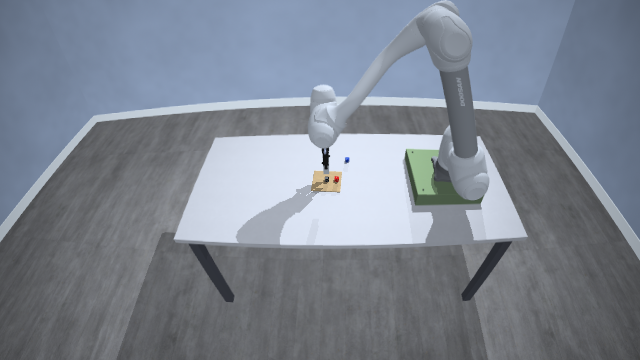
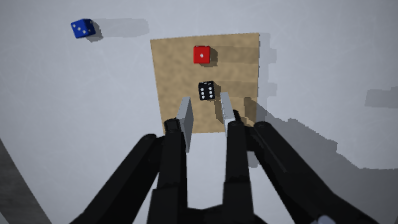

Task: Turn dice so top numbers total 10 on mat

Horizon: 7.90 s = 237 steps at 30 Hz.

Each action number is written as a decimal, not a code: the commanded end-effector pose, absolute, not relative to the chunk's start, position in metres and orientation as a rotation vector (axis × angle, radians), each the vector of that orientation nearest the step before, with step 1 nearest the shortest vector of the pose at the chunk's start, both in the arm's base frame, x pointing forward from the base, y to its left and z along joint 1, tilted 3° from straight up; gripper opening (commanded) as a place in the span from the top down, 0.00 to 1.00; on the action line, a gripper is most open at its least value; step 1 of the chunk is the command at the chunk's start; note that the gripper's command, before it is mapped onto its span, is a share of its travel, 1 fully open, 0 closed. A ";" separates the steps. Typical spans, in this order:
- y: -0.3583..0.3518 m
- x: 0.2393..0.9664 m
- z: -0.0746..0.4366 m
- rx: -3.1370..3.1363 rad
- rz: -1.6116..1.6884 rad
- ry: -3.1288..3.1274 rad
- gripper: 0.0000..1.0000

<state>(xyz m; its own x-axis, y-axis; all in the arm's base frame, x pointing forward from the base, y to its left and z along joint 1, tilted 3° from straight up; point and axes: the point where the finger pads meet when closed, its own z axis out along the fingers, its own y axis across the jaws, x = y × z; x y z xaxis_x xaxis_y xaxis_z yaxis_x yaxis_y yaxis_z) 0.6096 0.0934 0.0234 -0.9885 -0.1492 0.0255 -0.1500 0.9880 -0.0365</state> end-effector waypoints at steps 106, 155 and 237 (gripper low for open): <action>-0.029 0.556 0.044 -2.722 0.059 -1.614 0.00; -0.068 0.529 0.042 -3.155 0.039 -0.380 0.79; -0.070 0.528 -0.010 -3.156 0.039 -0.379 0.79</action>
